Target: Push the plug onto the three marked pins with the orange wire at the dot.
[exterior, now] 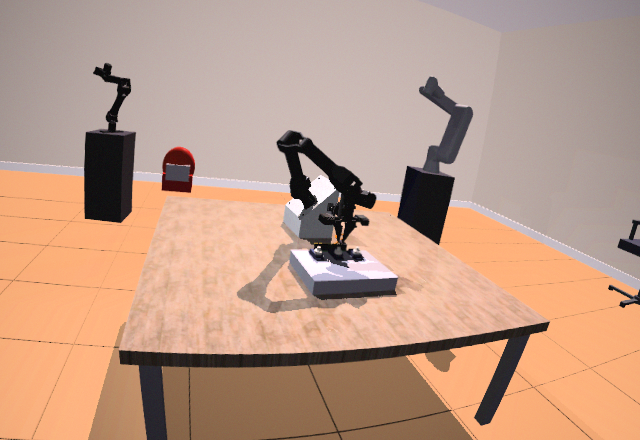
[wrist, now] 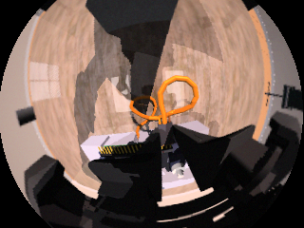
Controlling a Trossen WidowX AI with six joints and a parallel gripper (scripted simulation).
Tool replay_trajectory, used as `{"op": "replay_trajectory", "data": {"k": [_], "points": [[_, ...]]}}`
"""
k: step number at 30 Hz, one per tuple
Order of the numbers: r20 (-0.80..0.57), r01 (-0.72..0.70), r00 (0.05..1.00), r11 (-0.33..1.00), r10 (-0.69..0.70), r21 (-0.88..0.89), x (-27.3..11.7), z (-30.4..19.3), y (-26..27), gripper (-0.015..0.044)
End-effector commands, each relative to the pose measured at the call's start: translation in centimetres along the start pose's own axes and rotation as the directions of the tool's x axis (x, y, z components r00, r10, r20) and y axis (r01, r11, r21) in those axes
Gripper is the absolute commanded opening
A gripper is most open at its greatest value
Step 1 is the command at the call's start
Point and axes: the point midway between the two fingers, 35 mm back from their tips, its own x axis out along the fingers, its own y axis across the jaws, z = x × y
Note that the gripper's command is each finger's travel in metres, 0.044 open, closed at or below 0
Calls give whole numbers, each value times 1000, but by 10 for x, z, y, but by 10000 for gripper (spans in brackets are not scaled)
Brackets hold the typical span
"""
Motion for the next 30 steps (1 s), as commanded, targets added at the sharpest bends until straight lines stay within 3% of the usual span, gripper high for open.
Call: {"op": "replay_trajectory", "data": {"k": [1,17,25,30], "points": [[-6,-3,1000,1000,3,0,-1,-6,0,0],[-7,-4,1000,1000,4,0,-2,-14,2,0],[-7,-4,1000,1000,4,0,2,-10,1,210],[-7,0,1000,1000,0,0,-31,-12,0,341]]}}
